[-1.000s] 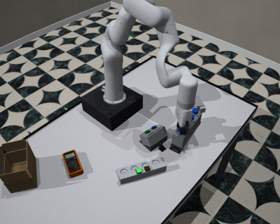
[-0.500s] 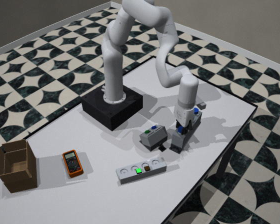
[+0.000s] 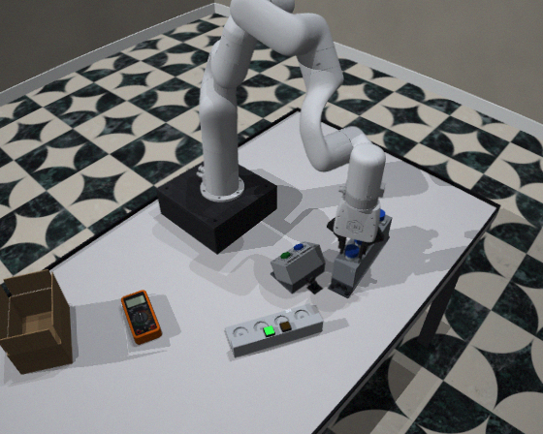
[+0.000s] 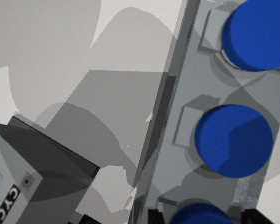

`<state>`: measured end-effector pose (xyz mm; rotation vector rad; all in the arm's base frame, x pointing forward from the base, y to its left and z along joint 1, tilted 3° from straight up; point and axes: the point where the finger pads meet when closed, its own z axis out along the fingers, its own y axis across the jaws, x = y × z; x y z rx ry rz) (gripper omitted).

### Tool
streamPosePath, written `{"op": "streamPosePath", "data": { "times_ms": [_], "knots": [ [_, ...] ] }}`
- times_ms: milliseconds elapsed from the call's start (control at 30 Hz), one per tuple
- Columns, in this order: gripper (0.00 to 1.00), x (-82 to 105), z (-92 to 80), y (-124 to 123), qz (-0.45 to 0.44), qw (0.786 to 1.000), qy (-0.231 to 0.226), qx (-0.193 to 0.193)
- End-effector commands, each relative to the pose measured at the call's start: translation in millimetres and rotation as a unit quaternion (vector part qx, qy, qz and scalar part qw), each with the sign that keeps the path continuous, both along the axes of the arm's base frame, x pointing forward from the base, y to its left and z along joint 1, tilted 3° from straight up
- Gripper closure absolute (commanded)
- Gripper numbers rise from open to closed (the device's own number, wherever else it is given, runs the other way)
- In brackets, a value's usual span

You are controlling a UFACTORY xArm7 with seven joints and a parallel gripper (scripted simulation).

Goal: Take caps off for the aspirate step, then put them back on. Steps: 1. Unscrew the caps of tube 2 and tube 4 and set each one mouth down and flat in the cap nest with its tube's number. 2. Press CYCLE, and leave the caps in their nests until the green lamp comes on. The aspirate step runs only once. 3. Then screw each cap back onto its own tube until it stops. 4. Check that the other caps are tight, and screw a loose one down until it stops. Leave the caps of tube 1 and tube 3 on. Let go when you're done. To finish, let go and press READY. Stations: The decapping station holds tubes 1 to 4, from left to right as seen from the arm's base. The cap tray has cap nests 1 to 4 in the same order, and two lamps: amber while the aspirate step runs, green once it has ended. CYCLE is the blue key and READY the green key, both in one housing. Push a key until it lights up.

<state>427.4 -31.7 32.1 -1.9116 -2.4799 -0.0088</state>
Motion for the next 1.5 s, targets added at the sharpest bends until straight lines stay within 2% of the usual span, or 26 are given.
{"op": "streamPosePath", "data": {
  "times_ms": [0,67,333,367,767,833,900,1133,1267,1400,1467],
  "knots": [
    [0.54,1.5,1.1,-0.4,0.138,0.99,-0.007,0.016],
    [0.54,1.5,1.1,-0.4,0.191,0.981,-0.008,0.017],
    [0.54,1.5,1.1,-0.4,0.191,0.981,-0.008,0.017],
    [1.0,1.5,1.1,-0.4,0.191,0.981,-0.008,0.017],
    [1.0,1.6,1.1,-0.4,0.191,0.981,-0.008,0.017],
    [1.0,1.6,1.0,-0.4,0.142,0.99,-0.007,0.017],
    [1.0,1.6,1.0,-0.4,0.142,0.99,-0.007,0.017],
    [1.0,1.6,0.7,-0.4,-0.032,0.999,-0.002,0.017],
    [1.0,1.6,0.5,-0.4,-0.132,0.991,0.001,0.017],
    [1.0,1.5,0.4,-0.4,-0.23,0.973,0.003,0.016],
    [1.0,1.5,0.4,-0.4,-0.23,0.973,0.003,0.016]
  ]
}}
